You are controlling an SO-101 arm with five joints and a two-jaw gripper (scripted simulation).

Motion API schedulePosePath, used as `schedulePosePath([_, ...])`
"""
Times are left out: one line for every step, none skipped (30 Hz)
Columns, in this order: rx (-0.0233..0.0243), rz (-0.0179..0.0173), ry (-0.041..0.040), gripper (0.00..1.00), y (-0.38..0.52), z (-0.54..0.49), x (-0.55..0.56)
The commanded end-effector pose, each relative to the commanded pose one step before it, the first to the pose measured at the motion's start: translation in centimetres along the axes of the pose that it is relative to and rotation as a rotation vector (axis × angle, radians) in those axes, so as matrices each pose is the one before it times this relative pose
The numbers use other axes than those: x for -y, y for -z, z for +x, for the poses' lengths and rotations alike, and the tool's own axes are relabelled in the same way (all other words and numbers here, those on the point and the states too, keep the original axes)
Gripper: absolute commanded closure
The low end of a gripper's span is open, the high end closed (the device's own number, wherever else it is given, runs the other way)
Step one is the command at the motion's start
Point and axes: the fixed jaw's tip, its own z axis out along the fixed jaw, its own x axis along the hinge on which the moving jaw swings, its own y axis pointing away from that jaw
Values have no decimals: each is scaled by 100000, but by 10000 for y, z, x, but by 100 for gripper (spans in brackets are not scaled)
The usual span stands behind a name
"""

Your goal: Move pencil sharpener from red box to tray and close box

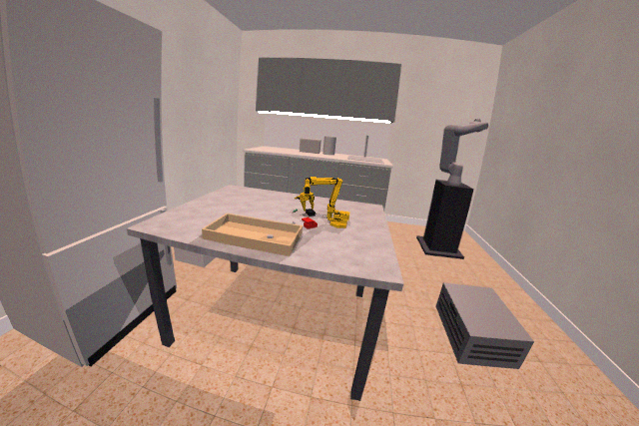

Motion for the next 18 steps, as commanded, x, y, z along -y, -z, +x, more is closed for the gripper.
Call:
schedulePosePath([1984, -2652, -1305, 69, 5093, -3379, -1620])
schedulePosePath([0, 0, 0, 69, 10, 71, 97])
schedulePosePath([0, 0, 0, 69, 2, 41, 61])
schedulePosePath([0, 0, 0, 69, 7, 18, 24])
schedulePosePath([0, 0, 0, 69, 0, 0, 0])
schedulePosePath([0, 0, 0, 69, 0, 0, 0])
schedulePosePath([0, 0, 0, 69, 0, 0, 0])
schedulePosePath([0, 0, 0, 69, 0, 7, 6])
schedulePosePath([0, 0, 0, 69, 1, 18, 24])
schedulePosePath([0, 0, 0, 69, 8, 41, 54])
schedulePosePath([0, 0, 0, 69, 10, 77, 97])
schedulePosePath([0, 0, 0, 69, 17, 94, 127])
schedulePosePath([0, 0, 0, 69, 18, 124, 151])
schedulePosePath([0, 0, 0, 69, 25, 135, 175])
schedulePosePath([0, 0, 0, 69, 19, 141, 181])
schedulePosePath([0, 0, 0, 69, 25, 135, 175])
schedulePosePath([0, 0, 0, 69, 18, 124, 157])
schedulePosePath([0, 0, 0, 69, 11, 94, 127])
